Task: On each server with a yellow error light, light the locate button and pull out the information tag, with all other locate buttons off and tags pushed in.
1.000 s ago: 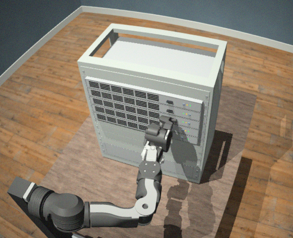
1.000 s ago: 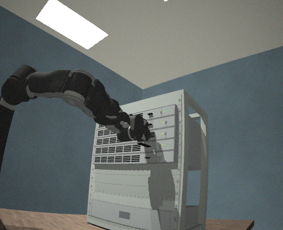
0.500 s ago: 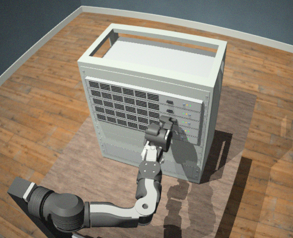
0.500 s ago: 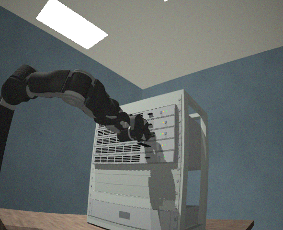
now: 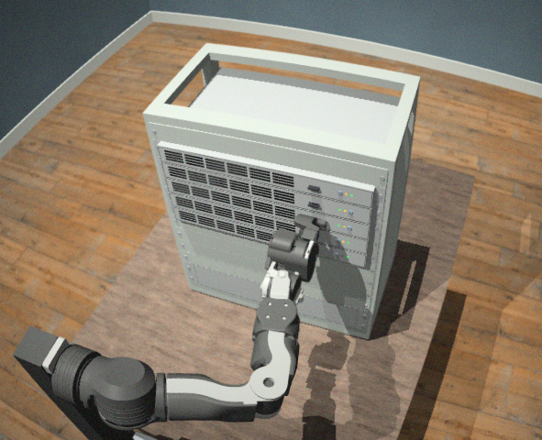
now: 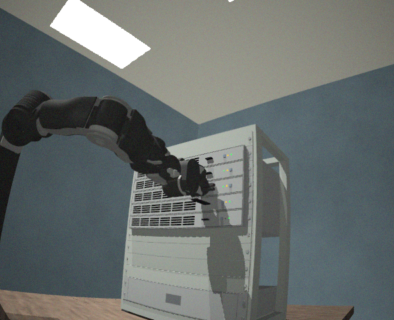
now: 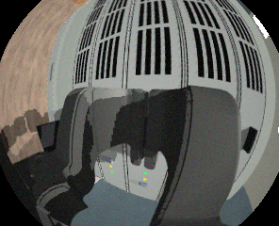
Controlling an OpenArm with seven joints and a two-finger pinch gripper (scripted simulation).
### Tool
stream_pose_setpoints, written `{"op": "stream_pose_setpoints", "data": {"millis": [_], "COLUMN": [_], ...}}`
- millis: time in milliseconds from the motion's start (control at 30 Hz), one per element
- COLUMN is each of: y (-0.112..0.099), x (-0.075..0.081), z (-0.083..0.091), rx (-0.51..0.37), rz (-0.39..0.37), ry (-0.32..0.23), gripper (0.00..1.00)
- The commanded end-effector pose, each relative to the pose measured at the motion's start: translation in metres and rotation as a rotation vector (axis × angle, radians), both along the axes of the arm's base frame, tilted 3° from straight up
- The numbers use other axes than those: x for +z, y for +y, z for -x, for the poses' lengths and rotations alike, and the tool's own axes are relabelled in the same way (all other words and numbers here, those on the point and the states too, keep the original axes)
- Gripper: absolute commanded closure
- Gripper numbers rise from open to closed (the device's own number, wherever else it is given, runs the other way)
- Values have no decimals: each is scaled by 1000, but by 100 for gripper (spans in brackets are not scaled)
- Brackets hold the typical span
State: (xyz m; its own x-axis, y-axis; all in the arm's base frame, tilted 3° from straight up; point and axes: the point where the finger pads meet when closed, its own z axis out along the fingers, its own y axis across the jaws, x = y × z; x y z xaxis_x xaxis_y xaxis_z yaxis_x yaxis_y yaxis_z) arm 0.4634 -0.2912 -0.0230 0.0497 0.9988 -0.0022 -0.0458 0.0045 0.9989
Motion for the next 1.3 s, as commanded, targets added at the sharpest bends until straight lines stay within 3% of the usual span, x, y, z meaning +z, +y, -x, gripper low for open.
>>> {"op": "stream_pose_setpoints", "data": {"millis": [0, 467, 667, 1033, 1267], "y": [-2, -1, -2, -1, -2], "x": [1, 0, 1, 0, 0], "z": [3, 10, 22, 22, 34], "rx": [-7, -4, -7, -5, -5], "rz": [0, -1, 1, 0, 1], "ry": [-1, -3, -7, -4, -7], "gripper": [100, 100, 100, 100, 100]}}
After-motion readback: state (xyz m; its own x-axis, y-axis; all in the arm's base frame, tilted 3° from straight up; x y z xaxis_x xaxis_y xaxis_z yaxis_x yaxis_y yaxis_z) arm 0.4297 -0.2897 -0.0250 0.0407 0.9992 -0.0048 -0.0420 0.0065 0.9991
